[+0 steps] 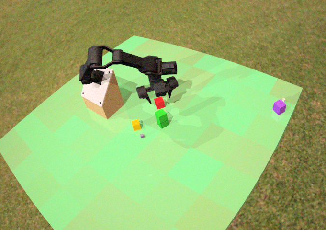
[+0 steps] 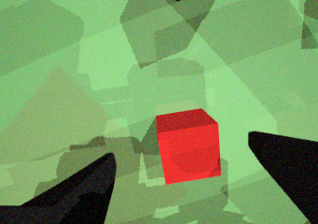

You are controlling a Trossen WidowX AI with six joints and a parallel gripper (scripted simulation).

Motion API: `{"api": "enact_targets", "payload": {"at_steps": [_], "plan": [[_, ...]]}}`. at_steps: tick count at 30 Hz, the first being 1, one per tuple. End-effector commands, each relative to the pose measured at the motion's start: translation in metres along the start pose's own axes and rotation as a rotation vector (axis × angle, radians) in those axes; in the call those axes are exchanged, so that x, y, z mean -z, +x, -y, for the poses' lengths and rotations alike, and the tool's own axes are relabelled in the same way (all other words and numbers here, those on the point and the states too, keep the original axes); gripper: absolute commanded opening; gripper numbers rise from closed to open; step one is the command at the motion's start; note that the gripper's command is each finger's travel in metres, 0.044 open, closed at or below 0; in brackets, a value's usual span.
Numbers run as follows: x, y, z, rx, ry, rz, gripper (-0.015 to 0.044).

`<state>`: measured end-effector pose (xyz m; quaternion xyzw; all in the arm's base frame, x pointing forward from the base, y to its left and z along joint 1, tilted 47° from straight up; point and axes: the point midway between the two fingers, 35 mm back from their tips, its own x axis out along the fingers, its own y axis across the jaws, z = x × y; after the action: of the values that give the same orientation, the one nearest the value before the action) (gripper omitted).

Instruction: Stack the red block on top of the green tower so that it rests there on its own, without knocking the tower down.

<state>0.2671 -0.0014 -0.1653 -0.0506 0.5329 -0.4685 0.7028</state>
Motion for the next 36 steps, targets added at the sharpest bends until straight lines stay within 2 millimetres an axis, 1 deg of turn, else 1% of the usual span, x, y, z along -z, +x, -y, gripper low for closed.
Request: {"api": "enact_targets", "payload": {"at_steps": [1,14,31,36], "plan": [[0.004,0.009,0.004,0.015,-0.017,0.000,0.0440],[0.005,0.029,0.005,0.017,-0.017,0.002,0.0440],[0.005,0.028,0.005,0.017,-0.017,0.001,0.0440],[0.005,0.028,0.005,0.017,-0.017,0.001,0.0309]]}}
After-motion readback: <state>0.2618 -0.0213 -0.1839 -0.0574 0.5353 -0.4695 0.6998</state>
